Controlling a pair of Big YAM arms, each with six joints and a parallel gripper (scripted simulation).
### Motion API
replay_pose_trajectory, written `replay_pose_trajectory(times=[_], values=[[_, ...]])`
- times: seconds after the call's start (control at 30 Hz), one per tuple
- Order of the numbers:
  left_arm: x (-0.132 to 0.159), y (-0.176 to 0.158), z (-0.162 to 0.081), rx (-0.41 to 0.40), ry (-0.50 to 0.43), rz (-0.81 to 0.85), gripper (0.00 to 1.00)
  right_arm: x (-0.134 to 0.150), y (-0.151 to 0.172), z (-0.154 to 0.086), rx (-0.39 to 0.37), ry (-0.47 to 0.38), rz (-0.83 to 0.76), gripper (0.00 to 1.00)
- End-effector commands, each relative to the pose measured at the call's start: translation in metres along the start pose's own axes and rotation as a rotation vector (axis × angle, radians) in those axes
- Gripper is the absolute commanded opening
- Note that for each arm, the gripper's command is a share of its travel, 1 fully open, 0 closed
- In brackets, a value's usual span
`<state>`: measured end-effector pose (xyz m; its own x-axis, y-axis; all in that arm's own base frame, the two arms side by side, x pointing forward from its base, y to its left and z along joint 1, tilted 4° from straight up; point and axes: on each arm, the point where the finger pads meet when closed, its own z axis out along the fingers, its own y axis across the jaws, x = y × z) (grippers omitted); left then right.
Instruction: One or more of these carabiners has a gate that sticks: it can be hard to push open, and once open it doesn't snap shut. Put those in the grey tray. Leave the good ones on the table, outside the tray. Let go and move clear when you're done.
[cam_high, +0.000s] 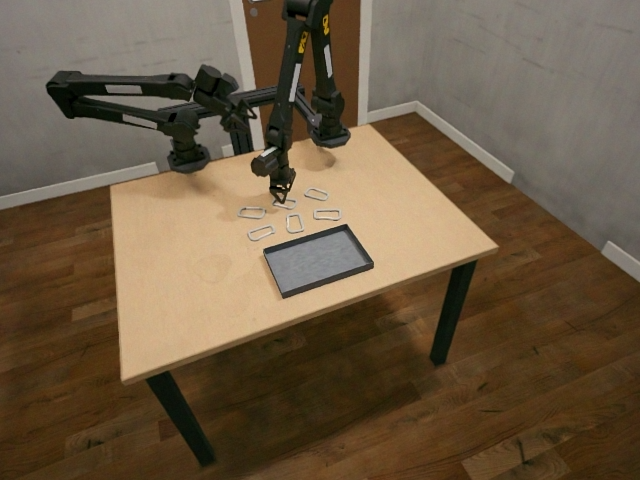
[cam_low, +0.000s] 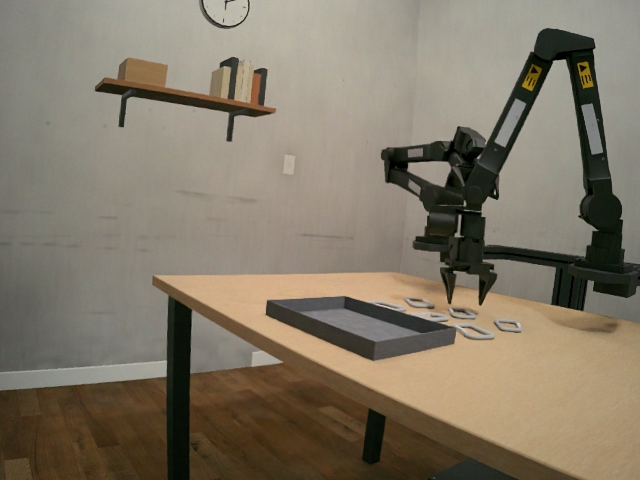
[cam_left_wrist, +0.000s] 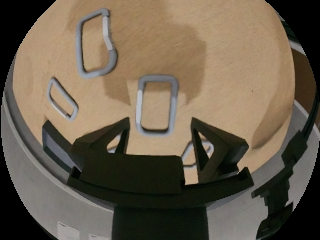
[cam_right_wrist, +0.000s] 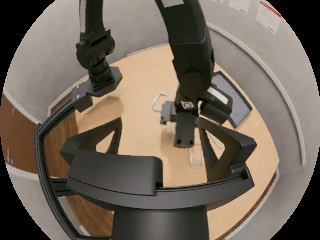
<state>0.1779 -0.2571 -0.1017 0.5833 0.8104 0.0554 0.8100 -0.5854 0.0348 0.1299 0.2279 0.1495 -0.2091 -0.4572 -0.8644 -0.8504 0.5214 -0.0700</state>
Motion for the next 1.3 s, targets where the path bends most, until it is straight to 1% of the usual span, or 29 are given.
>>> replay_pose_trajectory(times=[0.0, 0.57, 0.63, 0.67, 0.9, 1.0, 1.03, 1.27], values=[[-0.006, 0.015, 0.002, -0.021, -0.01, 0.016, 0.79, -0.005, -0.001, -0.002, 0.003, -0.006, 0.01, 1.0], [-0.005, 0.02, 0.024, -0.02, -0.009, 0.018, 0.79, -0.005, -0.001, -0.002, 0.003, -0.006, 0.01, 1.0], [-0.006, 0.02, 0.024, -0.02, -0.01, 0.02, 0.56, -0.005, -0.001, -0.002, 0.003, -0.006, 0.01, 1.0], [-0.006, 0.02, 0.024, -0.019, -0.009, 0.02, 0.46, -0.005, -0.001, -0.002, 0.003, -0.006, 0.01, 1.0], [-0.005, 0.016, 0.02, -0.025, -0.011, 0.018, 0.46, -0.005, -0.001, -0.002, 0.003, -0.006, 0.01, 1.0], [-0.004, 0.014, 0.02, -0.018, -0.008, 0.018, 0.8, -0.005, -0.001, -0.002, 0.003, -0.006, 0.01, 1.0], [-0.004, 0.014, 0.021, -0.016, -0.007, 0.018, 0.83, -0.005, -0.001, -0.002, 0.003, -0.006, 0.01, 1.0], [-0.004, 0.014, 0.02, -0.021, -0.009, 0.018, 0.83, -0.005, -0.001, -0.002, 0.003, -0.006, 0.01, 1.0]])
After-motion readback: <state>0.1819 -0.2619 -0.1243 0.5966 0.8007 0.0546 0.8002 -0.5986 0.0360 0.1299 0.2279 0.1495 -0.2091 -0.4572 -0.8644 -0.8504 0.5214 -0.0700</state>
